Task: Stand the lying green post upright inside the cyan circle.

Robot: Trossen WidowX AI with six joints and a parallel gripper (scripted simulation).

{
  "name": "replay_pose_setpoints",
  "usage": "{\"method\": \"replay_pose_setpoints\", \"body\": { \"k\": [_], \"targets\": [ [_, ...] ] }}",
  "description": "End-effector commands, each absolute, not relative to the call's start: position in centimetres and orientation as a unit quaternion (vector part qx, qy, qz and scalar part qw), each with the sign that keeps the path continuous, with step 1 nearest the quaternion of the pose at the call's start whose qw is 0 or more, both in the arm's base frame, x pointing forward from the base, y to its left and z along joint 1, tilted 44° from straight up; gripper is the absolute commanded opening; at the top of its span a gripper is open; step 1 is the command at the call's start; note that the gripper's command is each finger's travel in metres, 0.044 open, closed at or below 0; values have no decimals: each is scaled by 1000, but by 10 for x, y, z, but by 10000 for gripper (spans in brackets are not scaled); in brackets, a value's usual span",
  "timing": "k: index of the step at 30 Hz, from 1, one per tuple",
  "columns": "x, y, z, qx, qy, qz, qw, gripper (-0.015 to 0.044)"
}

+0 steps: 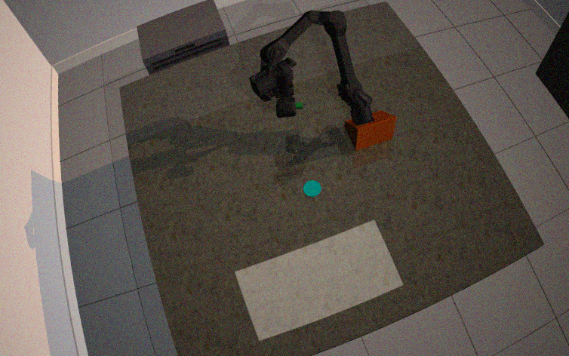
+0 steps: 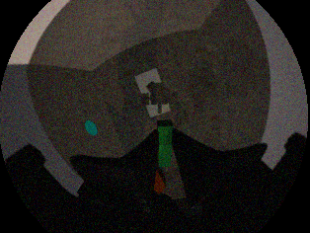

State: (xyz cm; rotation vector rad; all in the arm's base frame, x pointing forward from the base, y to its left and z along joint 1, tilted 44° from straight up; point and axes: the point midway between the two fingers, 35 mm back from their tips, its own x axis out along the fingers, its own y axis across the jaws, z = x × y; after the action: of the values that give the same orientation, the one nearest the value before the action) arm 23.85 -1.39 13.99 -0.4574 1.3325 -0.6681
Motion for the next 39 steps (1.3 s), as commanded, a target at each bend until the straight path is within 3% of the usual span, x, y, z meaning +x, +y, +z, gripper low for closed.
{"method": "replay_pose_setpoints", "body": {
  "k": [1, 39],
  "targets": [
    [243, -4, 135, -225, 611, -278, 706, 23],
    [259, 96, 68, -436, 671, -46, 598, 23]
  ]
}}
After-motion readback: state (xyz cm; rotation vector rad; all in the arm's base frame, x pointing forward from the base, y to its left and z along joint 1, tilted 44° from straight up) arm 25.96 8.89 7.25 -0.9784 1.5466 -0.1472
